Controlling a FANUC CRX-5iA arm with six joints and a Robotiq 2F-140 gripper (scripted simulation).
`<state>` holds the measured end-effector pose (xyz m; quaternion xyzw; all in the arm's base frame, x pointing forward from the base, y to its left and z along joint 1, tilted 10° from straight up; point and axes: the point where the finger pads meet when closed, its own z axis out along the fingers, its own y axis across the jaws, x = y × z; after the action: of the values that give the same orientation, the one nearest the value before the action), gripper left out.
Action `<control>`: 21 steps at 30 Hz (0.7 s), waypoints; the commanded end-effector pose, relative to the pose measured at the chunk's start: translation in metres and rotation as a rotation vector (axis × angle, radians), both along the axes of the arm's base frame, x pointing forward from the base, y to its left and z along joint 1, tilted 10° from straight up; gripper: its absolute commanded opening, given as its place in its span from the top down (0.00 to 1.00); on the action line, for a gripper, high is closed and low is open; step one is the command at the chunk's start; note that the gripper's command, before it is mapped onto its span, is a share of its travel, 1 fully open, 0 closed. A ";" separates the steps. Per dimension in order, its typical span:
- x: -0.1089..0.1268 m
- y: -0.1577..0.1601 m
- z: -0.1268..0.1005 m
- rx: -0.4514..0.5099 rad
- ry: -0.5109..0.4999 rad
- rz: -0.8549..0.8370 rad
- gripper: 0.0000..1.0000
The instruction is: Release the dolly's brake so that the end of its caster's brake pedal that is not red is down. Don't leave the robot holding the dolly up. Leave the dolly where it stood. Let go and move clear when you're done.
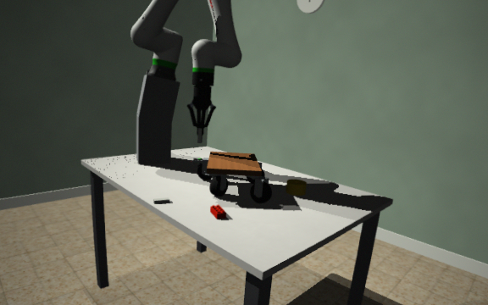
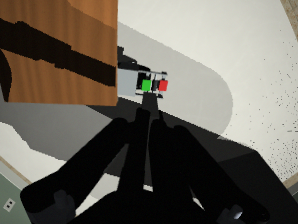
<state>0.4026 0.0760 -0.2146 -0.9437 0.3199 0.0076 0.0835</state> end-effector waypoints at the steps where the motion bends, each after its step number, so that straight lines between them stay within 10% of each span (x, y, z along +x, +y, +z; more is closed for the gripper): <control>1: 0.000 0.000 0.000 0.000 0.000 0.000 1.00; 21: 0.001 0.002 -0.011 0.004 0.000 0.001 1.00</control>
<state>0.4031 0.0776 -0.2229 -0.9437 0.3194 0.0086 0.0853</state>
